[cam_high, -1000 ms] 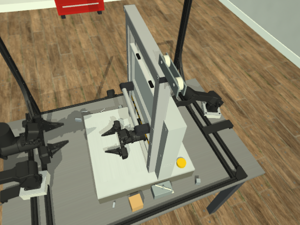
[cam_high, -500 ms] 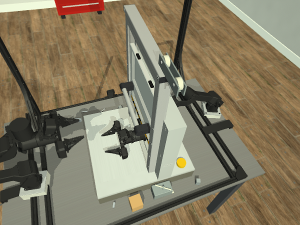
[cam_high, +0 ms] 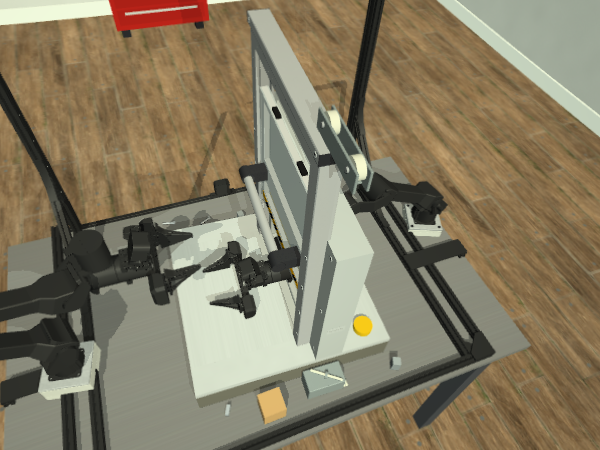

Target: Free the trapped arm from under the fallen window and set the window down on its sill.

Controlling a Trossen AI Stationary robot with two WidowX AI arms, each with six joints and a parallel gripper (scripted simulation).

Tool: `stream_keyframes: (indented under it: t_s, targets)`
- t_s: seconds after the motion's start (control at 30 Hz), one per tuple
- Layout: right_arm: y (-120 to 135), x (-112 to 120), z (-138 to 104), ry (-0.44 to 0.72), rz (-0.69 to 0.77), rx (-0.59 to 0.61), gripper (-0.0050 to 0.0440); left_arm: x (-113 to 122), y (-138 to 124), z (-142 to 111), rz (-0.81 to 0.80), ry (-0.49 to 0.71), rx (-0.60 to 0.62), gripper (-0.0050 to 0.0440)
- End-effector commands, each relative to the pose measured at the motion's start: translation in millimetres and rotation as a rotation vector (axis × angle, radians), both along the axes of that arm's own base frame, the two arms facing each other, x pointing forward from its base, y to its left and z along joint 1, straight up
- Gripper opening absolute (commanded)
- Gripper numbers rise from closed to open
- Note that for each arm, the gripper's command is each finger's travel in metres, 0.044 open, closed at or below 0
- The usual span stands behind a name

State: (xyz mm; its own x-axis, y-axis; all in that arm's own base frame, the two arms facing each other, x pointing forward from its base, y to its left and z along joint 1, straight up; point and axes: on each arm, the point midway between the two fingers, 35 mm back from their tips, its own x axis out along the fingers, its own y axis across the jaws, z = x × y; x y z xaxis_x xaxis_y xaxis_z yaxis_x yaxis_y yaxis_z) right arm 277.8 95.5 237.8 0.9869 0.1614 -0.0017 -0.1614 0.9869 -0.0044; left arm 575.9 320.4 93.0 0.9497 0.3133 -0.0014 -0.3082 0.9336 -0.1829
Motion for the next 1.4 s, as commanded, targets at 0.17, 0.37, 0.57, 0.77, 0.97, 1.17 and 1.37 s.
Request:
stream_keyframes:
  t_s: [0.17, 0.37, 0.57, 0.77, 0.97, 1.17, 1.37]
  targets:
    - [12.0, 4.5, -31.3, -0.001, -0.026, 0.005, 0.0400, 0.0, 0.0, 0.7, 0.000, -0.003, -0.007, 0.0400]
    - [12.4, 5.6, -30.8, -0.001, -0.026, 0.005, 0.0400, 0.0, 0.0, 0.7, 0.000, -0.003, -0.007, 0.0400]
    - [21.0, 45.4, -14.4, -0.001, -0.026, 0.005, 0.0400, 0.0, 0.0, 0.7, 0.000, -0.003, -0.007, 0.0400]
    - [25.8, 99.3, -5.7, -0.001, -0.026, 0.005, 0.0400, 0.0, 0.0, 0.7, 0.000, -0.003, -0.007, 0.0400]
    - [25.9, 103.8, -2.1, -0.001, -0.026, 0.005, 0.0400, 0.0, 0.0, 0.7, 0.000, -0.003, -0.007, 0.0400]
    - [24.8, 101.1, 28.2, -0.001, -0.026, 0.005, 0.0400, 0.0, 0.0, 0.7, 0.000, -0.003, -0.007, 0.0400]
    - [26.1, 108.3, 28.9, -0.001, -0.026, 0.005, 0.0400, 0.0, 0.0, 0.7, 0.000, -0.003, -0.007, 0.0400]
